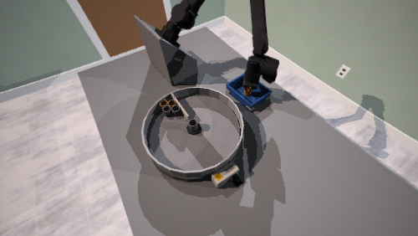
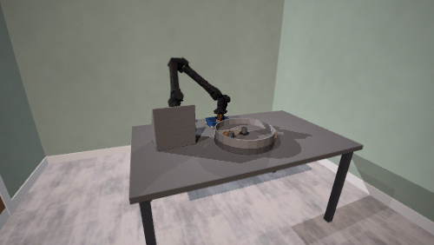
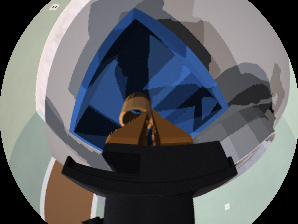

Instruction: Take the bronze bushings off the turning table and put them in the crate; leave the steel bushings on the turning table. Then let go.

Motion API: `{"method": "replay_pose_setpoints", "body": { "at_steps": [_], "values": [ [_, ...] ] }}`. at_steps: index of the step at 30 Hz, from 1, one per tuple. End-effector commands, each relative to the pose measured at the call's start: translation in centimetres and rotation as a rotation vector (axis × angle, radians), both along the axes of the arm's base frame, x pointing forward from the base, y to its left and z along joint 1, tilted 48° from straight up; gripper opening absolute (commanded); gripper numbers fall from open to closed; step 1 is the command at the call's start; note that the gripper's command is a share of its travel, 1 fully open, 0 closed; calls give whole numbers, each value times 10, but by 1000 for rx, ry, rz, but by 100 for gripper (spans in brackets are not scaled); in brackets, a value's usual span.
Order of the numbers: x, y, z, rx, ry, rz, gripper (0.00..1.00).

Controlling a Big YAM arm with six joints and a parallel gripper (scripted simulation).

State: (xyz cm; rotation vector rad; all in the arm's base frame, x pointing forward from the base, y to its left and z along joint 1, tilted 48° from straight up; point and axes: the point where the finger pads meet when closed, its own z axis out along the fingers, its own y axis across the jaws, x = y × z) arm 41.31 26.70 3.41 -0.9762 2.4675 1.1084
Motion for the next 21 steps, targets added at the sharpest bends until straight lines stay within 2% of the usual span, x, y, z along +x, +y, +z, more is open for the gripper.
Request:
{"method": "replay_pose_setpoints", "body": {
  "at_steps": [1, 21],
  "values": [
    [9, 1, 9, 7, -24, -11, 0],
    [7, -1, 5, 4, -16, -14, 0]
  ]
}}
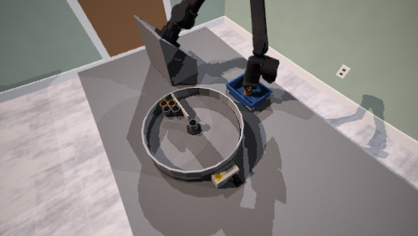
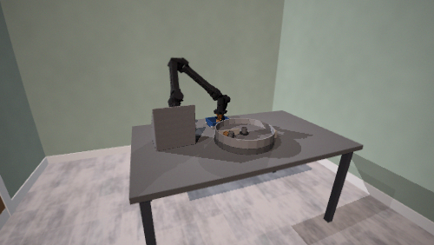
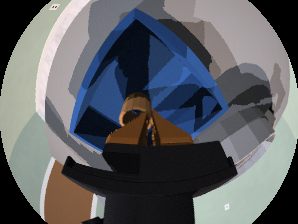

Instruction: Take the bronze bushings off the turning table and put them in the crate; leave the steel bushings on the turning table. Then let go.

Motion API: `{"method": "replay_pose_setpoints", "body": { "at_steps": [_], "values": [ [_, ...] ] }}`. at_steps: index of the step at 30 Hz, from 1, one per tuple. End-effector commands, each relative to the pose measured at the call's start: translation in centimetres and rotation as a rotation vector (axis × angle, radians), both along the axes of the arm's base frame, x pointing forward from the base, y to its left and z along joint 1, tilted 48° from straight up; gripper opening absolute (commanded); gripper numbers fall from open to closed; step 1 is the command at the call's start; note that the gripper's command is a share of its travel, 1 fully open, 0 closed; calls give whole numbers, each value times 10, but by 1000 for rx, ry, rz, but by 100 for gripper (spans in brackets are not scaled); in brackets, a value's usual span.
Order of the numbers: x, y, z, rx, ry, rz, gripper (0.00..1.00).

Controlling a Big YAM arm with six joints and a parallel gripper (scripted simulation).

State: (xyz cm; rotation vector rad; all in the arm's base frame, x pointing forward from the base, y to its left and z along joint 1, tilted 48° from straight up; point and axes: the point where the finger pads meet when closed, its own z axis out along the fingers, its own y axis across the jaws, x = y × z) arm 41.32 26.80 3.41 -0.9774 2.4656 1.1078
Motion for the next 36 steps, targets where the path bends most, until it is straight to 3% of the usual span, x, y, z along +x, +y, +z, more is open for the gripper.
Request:
{"method": "replay_pose_setpoints", "body": {
  "at_steps": [1, 31, 32, 36],
  "values": [
    [7, -2, 5, 4, -14, -15, 0],
    [7, -2, 5, 4, -14, -15, 0],
    [7, -2, 5, 4, -14, -15, 16],
    [7, -2, 5, 4, -14, -15, 16]
  ]
}}
